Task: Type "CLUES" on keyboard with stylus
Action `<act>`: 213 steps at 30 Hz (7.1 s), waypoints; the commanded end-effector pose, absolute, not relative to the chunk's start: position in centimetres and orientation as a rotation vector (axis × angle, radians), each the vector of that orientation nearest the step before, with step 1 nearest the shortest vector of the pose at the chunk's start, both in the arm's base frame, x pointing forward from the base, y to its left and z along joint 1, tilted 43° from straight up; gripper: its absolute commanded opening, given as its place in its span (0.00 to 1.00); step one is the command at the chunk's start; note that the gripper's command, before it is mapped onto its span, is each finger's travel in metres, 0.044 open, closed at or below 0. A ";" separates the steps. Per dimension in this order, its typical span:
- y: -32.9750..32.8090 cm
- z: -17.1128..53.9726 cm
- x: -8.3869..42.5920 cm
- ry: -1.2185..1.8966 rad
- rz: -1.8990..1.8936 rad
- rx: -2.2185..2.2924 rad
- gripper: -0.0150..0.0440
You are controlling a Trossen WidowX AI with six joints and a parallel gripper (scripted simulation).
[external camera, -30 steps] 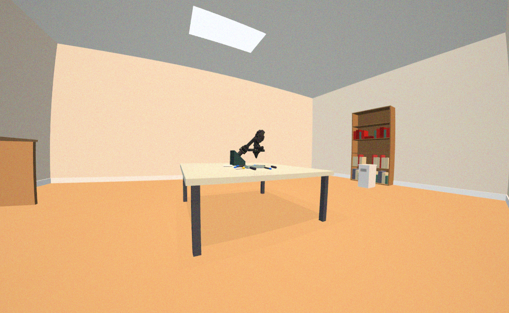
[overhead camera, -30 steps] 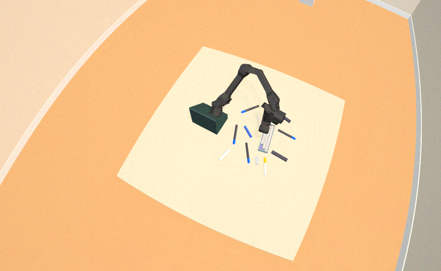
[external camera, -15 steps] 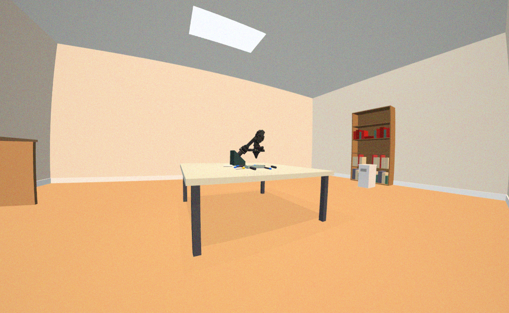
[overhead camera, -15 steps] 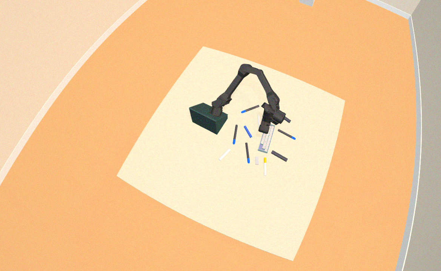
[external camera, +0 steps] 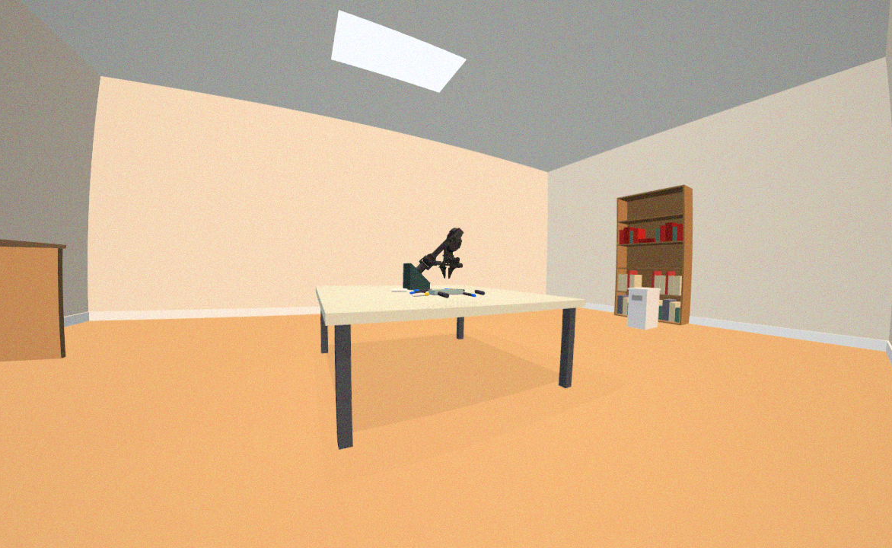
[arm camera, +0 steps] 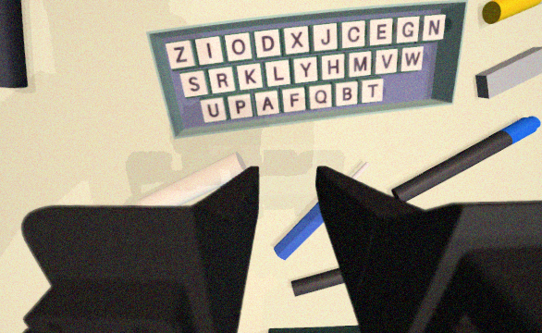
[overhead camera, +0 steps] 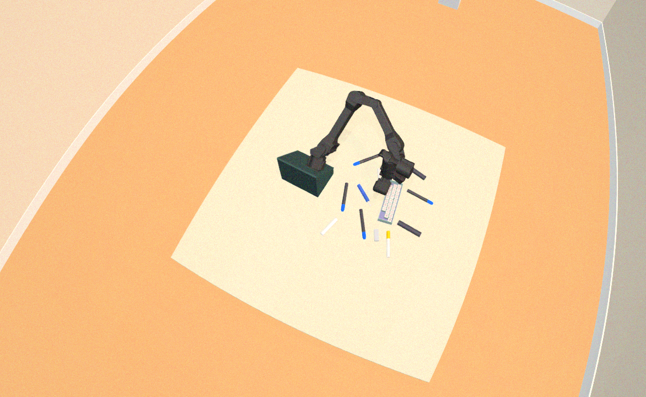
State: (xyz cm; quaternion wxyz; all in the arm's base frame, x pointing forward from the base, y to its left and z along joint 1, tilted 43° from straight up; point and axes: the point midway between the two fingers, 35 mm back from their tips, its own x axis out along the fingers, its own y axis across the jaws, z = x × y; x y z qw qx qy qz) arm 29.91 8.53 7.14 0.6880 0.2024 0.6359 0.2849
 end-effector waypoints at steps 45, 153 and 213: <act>8.2 0.1 22.0 1.205 -0.080 0.947 0.51; 7.0 3.1 27.8 1.335 0.070 0.377 0.25; 6.5 6.7 37.3 1.627 0.850 -0.937 0.25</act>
